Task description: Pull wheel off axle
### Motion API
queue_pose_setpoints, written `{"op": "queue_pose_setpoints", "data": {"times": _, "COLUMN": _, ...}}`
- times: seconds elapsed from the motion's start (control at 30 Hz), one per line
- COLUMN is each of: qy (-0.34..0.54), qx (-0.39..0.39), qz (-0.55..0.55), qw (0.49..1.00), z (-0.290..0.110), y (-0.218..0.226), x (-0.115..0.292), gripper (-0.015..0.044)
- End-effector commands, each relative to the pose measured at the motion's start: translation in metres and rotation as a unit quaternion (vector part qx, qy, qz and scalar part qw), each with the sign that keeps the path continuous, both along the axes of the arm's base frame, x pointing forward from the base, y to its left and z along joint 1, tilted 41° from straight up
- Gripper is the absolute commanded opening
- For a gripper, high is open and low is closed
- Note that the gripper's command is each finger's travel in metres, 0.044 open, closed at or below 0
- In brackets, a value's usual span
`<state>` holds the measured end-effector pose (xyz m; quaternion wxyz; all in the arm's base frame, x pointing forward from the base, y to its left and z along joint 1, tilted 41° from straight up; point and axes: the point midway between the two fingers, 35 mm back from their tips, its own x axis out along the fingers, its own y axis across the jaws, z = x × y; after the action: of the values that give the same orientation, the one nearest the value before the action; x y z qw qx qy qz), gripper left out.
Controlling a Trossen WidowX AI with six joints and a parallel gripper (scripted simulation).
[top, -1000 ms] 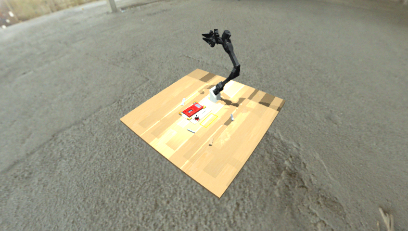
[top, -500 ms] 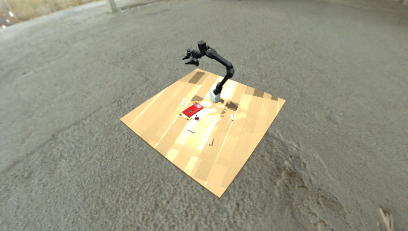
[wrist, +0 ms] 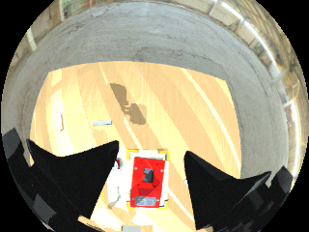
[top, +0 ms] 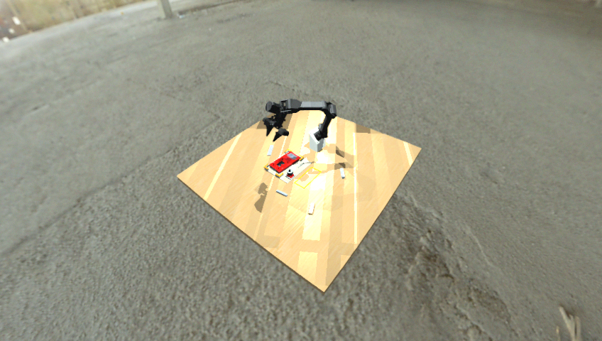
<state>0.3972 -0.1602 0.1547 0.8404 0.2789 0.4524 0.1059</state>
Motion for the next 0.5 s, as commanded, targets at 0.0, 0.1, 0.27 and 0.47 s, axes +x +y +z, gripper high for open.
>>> {"op": "queue_pose_setpoints", "data": {"times": 0.0, "qy": 0.056, "qx": 0.021, "qz": 0.072, "qw": 0.996, "z": -0.032, "y": 0.053, "x": 0.001, "gripper": 0.03}}
{"op": "queue_pose_setpoints", "data": {"times": 0.1, "qy": 0.102, "qx": 0.035, "qz": 0.133, "qw": 0.985, "z": -0.054, "y": 0.098, "x": -0.005, "gripper": 0.03}}
{"op": "queue_pose_setpoints", "data": {"times": 0.27, "qy": 0.177, "qx": 0.051, "qz": 0.23, "qw": 0.956, "z": -0.086, "y": 0.165, "x": -0.026, "gripper": 0.03}}
{"op": "queue_pose_setpoints", "data": {"times": 0.47, "qy": 0.187, "qx": 0.053, "qz": 0.242, "qw": 0.951, "z": -0.087, "y": 0.176, "x": -0.032, "gripper": 0.03}}
